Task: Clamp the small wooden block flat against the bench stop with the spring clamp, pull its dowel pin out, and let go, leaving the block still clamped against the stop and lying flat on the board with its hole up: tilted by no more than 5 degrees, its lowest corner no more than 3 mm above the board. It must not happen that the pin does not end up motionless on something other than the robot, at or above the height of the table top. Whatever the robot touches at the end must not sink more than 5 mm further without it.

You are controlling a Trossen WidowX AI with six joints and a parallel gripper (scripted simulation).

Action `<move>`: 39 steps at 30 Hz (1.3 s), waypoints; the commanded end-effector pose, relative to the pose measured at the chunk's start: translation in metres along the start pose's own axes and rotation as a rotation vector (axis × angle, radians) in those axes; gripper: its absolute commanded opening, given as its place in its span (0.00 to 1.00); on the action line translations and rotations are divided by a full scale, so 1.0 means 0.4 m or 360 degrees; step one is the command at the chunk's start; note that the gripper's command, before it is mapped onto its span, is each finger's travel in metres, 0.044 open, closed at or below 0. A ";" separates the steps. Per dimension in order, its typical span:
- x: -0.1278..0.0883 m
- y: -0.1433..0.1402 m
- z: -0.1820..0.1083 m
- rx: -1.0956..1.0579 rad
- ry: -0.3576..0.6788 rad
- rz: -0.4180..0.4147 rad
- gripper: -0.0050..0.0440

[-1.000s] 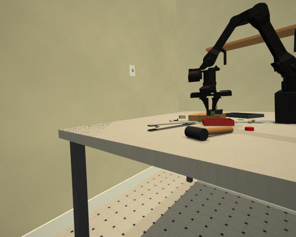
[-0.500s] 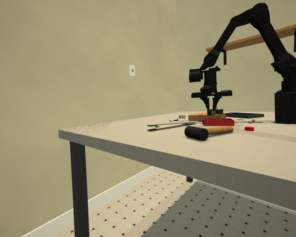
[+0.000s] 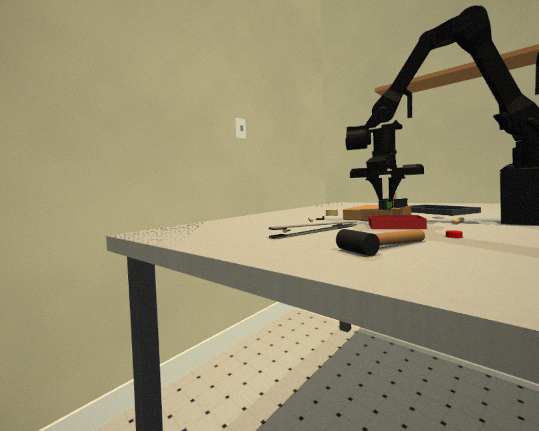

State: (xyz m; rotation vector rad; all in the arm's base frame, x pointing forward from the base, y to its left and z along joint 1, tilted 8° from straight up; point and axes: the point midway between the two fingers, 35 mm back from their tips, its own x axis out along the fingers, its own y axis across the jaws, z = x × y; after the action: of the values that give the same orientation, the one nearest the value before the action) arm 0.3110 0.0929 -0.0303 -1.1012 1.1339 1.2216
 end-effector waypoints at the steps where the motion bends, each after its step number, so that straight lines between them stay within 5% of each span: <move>1: 0.000 0.002 -0.010 0.0002 0.0003 -0.0001 0.10; 39: 0.010 -0.014 -0.010 0.0002 0.0003 -0.0001 0.10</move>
State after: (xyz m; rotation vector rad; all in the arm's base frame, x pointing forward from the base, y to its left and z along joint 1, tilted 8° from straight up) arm 0.3138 0.0883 -0.0348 -1.0975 1.1446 1.2211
